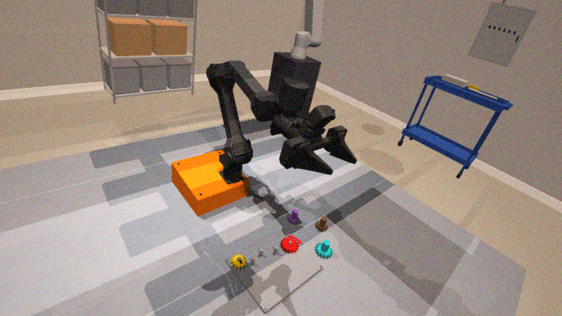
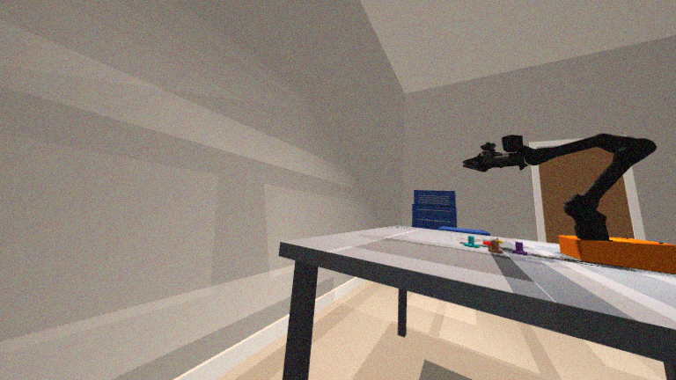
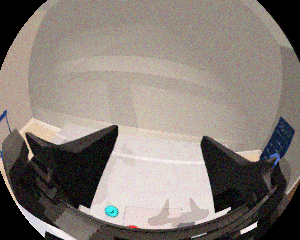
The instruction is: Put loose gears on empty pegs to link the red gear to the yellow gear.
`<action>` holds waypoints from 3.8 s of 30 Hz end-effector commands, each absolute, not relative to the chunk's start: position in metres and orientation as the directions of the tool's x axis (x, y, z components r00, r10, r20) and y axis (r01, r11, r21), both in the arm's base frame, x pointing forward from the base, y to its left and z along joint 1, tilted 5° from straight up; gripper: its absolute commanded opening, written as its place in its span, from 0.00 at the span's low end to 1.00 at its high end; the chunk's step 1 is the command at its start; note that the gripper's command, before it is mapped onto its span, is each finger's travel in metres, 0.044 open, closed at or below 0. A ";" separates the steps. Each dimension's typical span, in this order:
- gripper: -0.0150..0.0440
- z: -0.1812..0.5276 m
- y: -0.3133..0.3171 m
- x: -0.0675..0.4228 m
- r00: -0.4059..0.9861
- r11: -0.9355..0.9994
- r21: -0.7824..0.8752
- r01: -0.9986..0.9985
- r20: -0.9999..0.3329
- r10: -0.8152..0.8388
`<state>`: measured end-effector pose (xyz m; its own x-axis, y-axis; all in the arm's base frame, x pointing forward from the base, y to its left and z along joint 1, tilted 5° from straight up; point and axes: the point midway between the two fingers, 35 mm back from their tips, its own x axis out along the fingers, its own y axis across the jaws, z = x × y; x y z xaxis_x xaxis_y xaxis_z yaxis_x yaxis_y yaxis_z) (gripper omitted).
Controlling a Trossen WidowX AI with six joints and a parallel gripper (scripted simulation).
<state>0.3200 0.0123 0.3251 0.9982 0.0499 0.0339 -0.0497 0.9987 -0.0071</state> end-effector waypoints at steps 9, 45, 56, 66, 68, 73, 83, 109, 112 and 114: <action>1.00 0.240 0.052 0.375 0.879 0.979 -0.083 -0.186 -0.460 0.128; 1.00 0.047 0.119 0.359 0.110 0.819 -0.046 -0.572 -0.994 0.021; 1.00 0.032 0.119 0.360 0.110 0.819 -0.046 -0.572 -0.994 0.021; 0.96 0.032 0.119 0.360 0.110 0.819 -0.046 -0.572 -0.994 0.021; 0.87 0.032 0.119 0.360 0.110 0.819 -0.046 -0.572 -0.994 0.021; 0.64 0.032 0.119 0.360 0.110 0.819 -0.046 -0.572 -0.994 0.021; 0.33 0.032 0.119 0.360 0.110 0.819 -0.046 -0.572 -0.994 0.021; 0.25 0.075 0.124 0.365 0.118 0.823 -0.043 -0.566 -0.993 0.029; 0.25 0.082 0.124 0.366 0.117 0.823 -0.043 -0.566 -0.993 0.029; 0.25 0.086 0.125 0.366 0.117 0.823 -0.043 -0.567 -0.993 0.028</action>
<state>0.3627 0.1232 0.0708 0.0932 0.0208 -0.9954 -0.5717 0.8196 -0.0364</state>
